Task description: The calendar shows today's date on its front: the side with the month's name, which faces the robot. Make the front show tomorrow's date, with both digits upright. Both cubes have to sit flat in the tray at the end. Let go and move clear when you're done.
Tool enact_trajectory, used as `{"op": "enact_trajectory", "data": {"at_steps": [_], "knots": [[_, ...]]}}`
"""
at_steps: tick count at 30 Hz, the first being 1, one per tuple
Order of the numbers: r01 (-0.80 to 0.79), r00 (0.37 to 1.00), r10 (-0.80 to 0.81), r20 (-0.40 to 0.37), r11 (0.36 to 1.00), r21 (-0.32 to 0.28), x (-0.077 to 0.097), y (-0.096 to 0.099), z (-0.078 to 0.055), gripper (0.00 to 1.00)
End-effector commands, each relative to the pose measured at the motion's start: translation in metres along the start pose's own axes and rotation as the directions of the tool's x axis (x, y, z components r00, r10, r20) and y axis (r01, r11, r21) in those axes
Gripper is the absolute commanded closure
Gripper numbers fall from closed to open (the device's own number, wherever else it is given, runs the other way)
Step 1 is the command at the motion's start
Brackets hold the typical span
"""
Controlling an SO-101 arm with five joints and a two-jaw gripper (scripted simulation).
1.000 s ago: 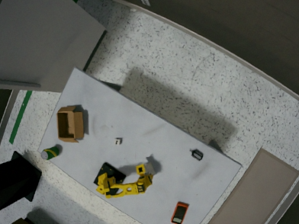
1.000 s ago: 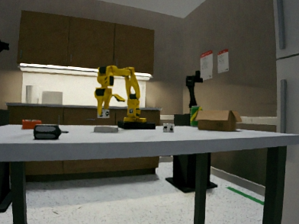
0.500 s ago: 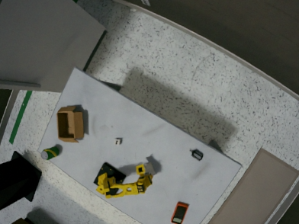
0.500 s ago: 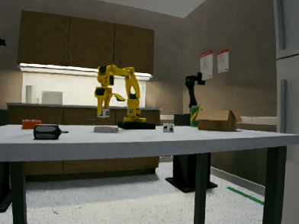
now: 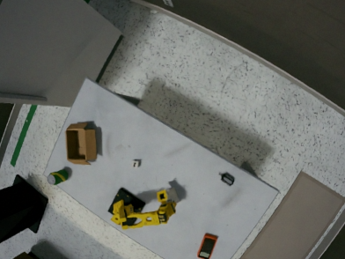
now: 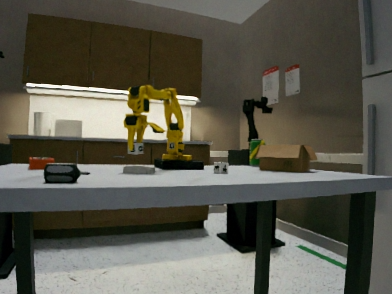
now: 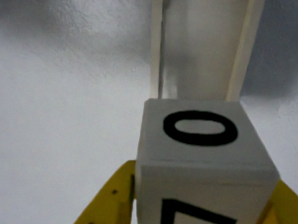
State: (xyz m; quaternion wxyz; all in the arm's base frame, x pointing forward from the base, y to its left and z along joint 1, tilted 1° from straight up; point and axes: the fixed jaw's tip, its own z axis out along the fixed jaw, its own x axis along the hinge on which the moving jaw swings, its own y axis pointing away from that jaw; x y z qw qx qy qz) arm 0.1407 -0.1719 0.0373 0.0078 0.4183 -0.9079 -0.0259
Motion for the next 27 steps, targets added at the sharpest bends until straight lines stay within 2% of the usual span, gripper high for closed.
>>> {"op": "enact_trajectory", "data": {"at_steps": [1, 9, 10, 27], "knots": [[0.002, 1.000, -0.002, -0.003, 1.000, 0.029, 0.0002, -0.0027, -0.0049, 1.00], [0.002, 1.000, -0.002, -0.003, 1.000, 0.029, 0.0002, -0.0027, -0.0048, 1.00], [0.002, 1.000, -0.002, -0.011, 0.997, 0.073, -0.0010, -0.0057, -0.0124, 1.00], [0.002, 1.000, -0.002, -0.011, 0.997, 0.073, -0.0010, -0.0057, -0.0124, 1.00]]}}
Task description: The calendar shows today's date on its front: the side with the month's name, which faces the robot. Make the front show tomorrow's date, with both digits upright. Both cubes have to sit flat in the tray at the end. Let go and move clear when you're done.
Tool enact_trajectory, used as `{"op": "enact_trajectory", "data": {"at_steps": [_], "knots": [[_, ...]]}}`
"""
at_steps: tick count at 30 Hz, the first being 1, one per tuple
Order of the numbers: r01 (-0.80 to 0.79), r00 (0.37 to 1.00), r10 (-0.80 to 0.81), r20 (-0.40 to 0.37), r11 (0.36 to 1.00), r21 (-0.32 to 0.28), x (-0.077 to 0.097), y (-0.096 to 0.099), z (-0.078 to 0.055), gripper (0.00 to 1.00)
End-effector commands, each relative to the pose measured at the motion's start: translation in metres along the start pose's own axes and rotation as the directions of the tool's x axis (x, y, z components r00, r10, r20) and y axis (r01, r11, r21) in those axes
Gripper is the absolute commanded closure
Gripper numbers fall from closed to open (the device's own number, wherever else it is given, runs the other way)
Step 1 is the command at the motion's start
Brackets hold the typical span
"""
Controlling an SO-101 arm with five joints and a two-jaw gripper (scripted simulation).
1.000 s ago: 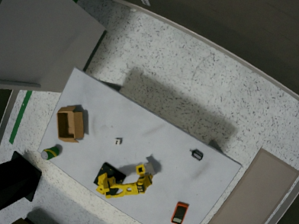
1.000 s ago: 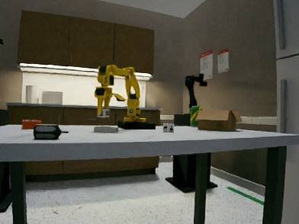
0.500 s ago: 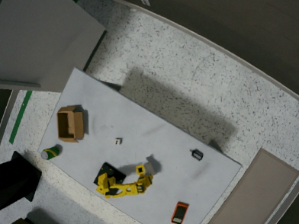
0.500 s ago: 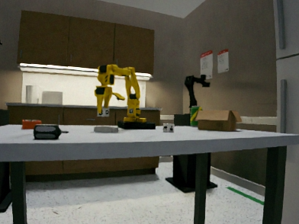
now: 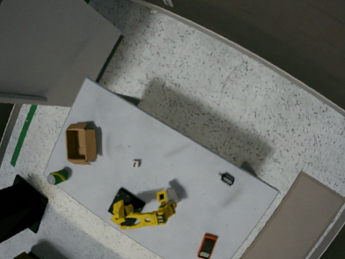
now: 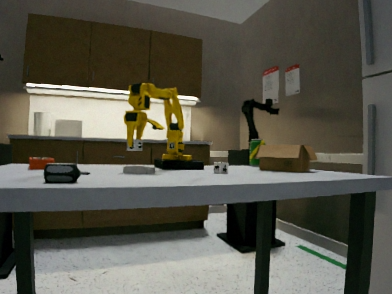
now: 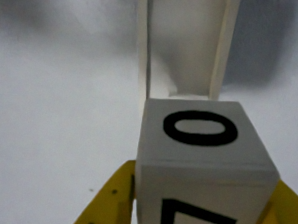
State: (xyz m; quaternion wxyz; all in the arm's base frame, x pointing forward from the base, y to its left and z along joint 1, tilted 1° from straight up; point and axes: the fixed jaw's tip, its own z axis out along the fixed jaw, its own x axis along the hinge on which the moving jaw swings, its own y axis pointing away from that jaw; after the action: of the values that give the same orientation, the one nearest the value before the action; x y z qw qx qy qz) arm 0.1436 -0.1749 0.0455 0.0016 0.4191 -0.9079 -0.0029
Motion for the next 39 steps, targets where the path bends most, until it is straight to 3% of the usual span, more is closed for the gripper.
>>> {"op": "enact_trajectory", "data": {"at_steps": [1, 8, 18, 31, 33, 39], "knots": [[0.001, 1.000, -0.001, -0.003, 1.000, 0.026, -0.001, -0.002, -0.004, 1.00], [0.049, 0.999, -0.049, -0.003, 0.998, 0.026, -0.012, -0.003, -0.004, 1.00], [0.230, 0.973, -0.230, -0.005, 0.973, 0.029, -0.054, -0.002, -0.005, 1.00], [0.609, 0.793, -0.609, -0.009, 0.792, 0.035, -0.142, 0.029, -0.006, 1.00], [0.609, 0.793, -0.609, -0.009, 0.792, 0.035, -0.142, 0.029, -0.006, 1.00], [0.704, 0.710, -0.704, -0.010, 0.710, 0.036, -0.164, 0.045, -0.006, 1.00]]}}
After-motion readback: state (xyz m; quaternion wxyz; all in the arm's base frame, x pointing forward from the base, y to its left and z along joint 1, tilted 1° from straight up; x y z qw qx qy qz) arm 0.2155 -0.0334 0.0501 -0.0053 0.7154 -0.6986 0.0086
